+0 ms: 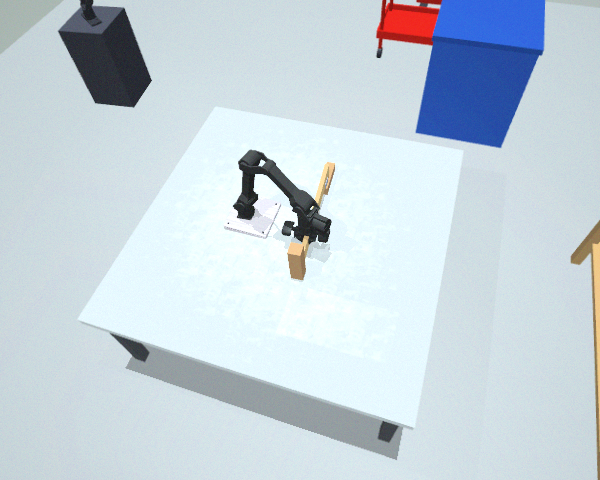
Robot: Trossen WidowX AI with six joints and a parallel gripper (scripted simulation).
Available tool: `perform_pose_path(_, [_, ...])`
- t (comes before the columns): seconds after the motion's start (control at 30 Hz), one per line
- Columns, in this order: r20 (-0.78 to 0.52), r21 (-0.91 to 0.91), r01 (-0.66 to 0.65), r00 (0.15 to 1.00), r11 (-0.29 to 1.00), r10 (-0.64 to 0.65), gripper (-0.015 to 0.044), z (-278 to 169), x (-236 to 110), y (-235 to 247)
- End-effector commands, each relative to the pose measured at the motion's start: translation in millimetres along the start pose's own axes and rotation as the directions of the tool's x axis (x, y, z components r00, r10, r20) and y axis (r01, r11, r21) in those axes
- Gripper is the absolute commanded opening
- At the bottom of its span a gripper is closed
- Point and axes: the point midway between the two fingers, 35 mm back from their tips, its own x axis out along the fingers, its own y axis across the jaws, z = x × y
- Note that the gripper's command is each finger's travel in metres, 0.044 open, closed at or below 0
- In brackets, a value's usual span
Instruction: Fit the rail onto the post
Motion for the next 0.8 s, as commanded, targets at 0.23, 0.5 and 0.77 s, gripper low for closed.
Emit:
perform_pose_path(0.23, [-0.003, 0.001, 0.000, 1.000, 1.000, 0.000, 0.0000, 0.1, -4.0, 0.0])
perform_pose_path(0.5, [-0.003, 0.001, 0.000, 1.000, 1.000, 0.000, 0.0000, 0.1, -8.0, -0.7])
perform_pose_path(0.77, [-0.003, 0.001, 0.000, 1.000, 1.000, 0.000, 0.0000, 0.2, -12.1, -1.8])
